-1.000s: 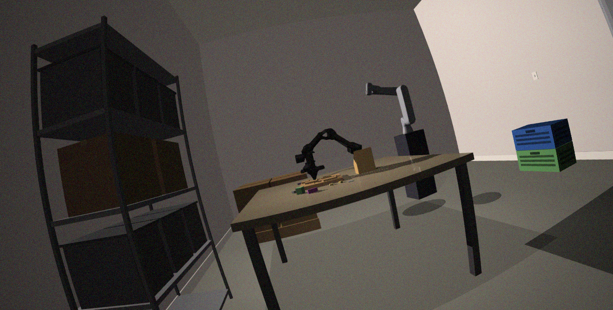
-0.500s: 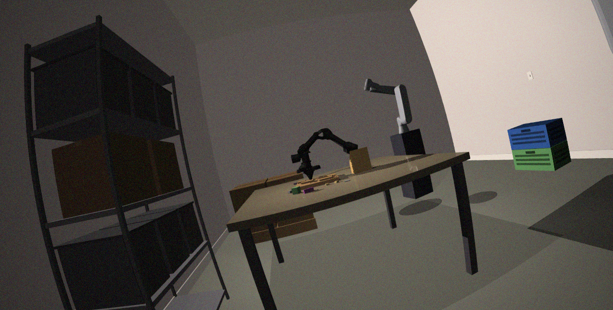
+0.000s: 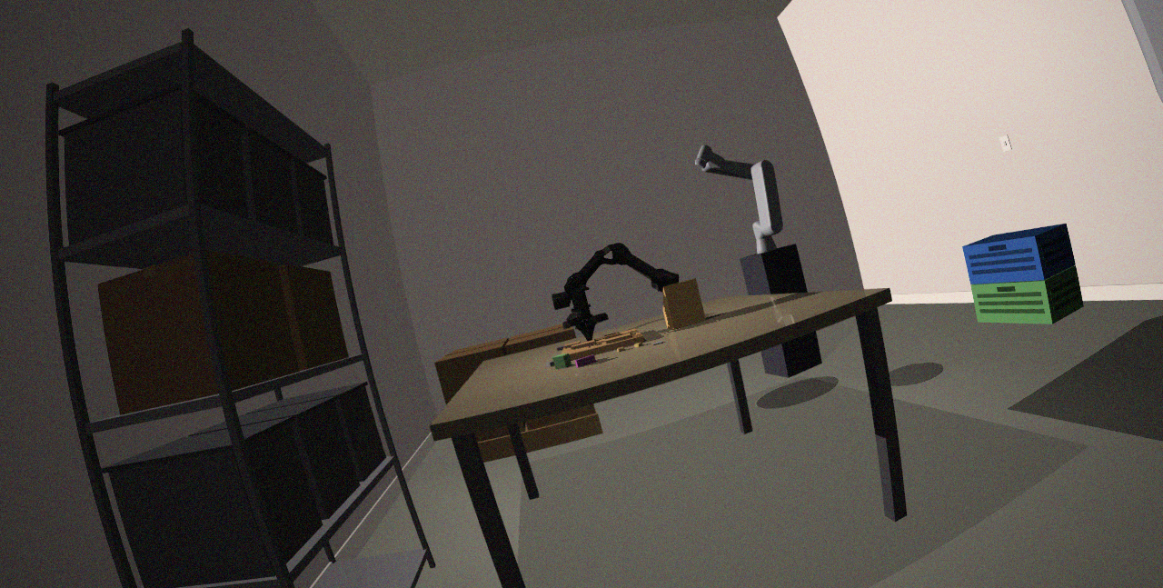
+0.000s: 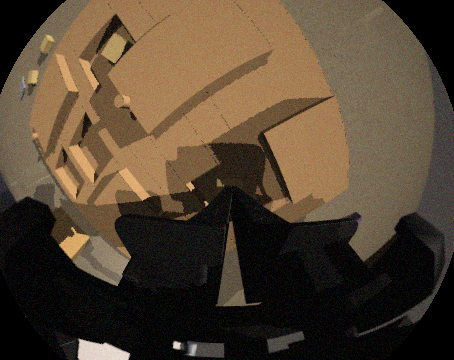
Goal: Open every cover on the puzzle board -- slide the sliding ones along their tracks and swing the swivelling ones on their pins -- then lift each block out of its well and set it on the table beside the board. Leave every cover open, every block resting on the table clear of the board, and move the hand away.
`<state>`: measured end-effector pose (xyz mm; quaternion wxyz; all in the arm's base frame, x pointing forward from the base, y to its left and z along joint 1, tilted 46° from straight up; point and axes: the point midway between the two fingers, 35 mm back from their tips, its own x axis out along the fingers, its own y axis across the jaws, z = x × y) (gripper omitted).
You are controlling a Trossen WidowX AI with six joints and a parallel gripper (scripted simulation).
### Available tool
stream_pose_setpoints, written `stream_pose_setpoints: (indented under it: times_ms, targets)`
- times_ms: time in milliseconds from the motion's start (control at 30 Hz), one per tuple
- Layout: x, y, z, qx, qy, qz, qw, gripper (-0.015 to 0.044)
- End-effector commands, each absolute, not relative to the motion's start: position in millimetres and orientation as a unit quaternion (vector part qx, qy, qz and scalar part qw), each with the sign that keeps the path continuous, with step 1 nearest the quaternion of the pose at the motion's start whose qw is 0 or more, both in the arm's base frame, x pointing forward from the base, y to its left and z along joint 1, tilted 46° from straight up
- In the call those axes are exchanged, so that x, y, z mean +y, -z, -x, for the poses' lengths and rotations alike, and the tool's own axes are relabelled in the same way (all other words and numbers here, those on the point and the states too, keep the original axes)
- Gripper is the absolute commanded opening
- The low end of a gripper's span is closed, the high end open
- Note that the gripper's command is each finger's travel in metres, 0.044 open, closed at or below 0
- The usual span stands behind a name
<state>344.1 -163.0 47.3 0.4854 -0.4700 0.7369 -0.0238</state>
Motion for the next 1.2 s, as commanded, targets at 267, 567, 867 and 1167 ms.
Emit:
stream_pose_setpoints:
  times_ms: [267,567,867,1167]
  targets:
    - [-161.5,-48.5,-344.3,0.737,0.024,0.47,0.485,0.0]
    - [-155.4,-52.9,-344.7,0.738,0.023,0.469,0.484,0.0053]
    - [-119.3,-87.4,-350.2,0.738,0.025,0.468,0.486,0.0144]
    - [-123.5,-83.3,-349.9,0.738,0.025,0.468,0.486,0.0144]
